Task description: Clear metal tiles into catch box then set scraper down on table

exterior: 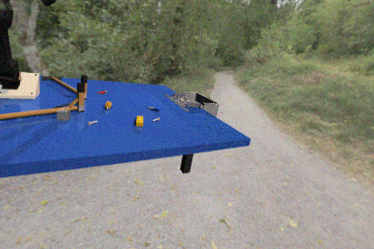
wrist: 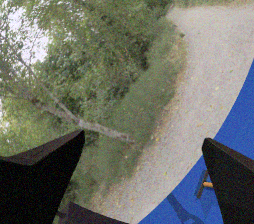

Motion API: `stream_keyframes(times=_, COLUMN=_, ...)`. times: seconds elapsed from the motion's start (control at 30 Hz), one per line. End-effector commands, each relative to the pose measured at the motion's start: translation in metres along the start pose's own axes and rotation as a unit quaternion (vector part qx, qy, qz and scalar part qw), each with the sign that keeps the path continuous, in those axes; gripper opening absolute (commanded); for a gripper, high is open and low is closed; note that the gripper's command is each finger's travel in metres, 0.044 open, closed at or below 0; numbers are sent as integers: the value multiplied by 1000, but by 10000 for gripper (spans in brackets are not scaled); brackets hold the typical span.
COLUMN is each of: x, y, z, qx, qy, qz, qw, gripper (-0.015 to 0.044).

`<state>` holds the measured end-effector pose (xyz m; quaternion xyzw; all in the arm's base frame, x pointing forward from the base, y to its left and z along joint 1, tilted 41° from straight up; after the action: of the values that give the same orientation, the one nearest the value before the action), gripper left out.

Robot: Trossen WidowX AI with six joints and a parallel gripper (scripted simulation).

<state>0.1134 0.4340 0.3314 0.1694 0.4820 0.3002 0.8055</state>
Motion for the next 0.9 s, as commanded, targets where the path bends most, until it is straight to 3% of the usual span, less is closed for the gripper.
stream_keyframes(times=0.0, x=8, y=-5, z=-11, qx=-33, qy=18, qz=-18, qw=999, gripper=440)
stream_keyframes(times=0.87, x=40, y=-35, z=-71, qx=-239, qy=123, qz=-105, qw=957, gripper=440)
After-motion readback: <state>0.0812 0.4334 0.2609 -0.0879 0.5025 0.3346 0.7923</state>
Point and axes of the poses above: the point midway between the two fingers, 35 mm back from their tips, its own x axis out along the fingers, its own y axis across the jaws, z = x × y, the point moved 5 cm from there along -x, back along the fingers, and after that the axes turned 15 degrees about x, right-handed, at the moved point
